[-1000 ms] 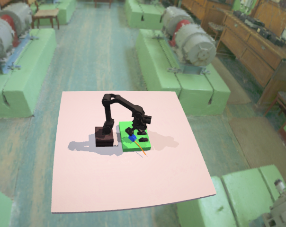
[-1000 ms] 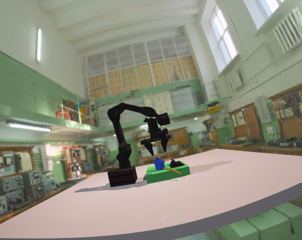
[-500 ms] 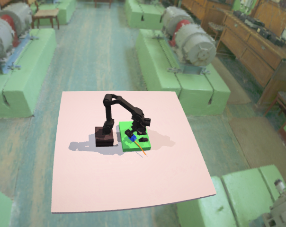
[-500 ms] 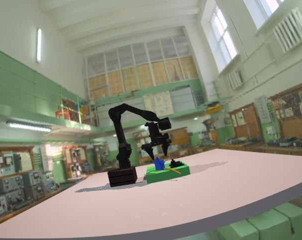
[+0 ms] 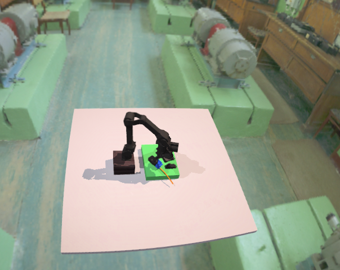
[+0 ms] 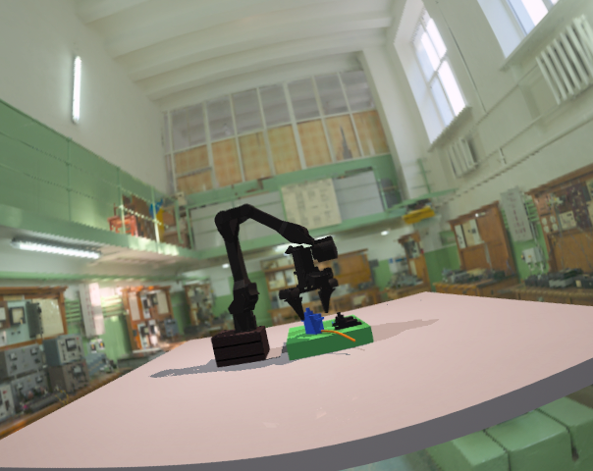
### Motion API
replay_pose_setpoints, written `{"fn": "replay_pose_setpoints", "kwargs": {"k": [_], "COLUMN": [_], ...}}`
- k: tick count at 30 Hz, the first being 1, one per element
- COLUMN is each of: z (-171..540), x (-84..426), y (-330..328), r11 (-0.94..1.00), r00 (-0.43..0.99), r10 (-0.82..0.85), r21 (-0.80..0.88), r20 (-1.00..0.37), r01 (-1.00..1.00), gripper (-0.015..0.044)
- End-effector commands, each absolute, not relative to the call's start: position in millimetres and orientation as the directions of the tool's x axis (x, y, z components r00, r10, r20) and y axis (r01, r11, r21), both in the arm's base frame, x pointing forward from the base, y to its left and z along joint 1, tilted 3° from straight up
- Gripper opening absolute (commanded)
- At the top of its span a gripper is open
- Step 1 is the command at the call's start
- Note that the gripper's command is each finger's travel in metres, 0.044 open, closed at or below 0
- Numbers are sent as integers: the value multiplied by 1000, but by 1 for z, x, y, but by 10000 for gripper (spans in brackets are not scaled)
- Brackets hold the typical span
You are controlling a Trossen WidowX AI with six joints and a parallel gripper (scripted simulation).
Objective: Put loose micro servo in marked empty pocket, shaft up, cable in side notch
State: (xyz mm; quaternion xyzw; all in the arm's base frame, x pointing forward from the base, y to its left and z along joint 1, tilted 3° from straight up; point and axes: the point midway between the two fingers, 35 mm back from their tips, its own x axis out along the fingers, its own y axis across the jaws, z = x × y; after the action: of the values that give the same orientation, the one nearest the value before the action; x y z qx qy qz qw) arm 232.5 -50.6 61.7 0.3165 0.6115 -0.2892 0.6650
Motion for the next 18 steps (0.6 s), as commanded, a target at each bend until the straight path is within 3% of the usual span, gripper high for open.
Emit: {"fn": "replay_pose_setpoints", "kwargs": {"k": [1,10,16,18], "z": [57,57,57,60], "x": [231,231,231,231], "y": [-51,-51,-51,-51], "r11": [628,628,628,628], "r00": [76,76,76,76], "r10": [1,1,1,1], "r21": [60,60,60,60], "r20": [-997,-997,-997,-997], "r01": [776,776,776,776], "gripper": [361,125,85,33]}}
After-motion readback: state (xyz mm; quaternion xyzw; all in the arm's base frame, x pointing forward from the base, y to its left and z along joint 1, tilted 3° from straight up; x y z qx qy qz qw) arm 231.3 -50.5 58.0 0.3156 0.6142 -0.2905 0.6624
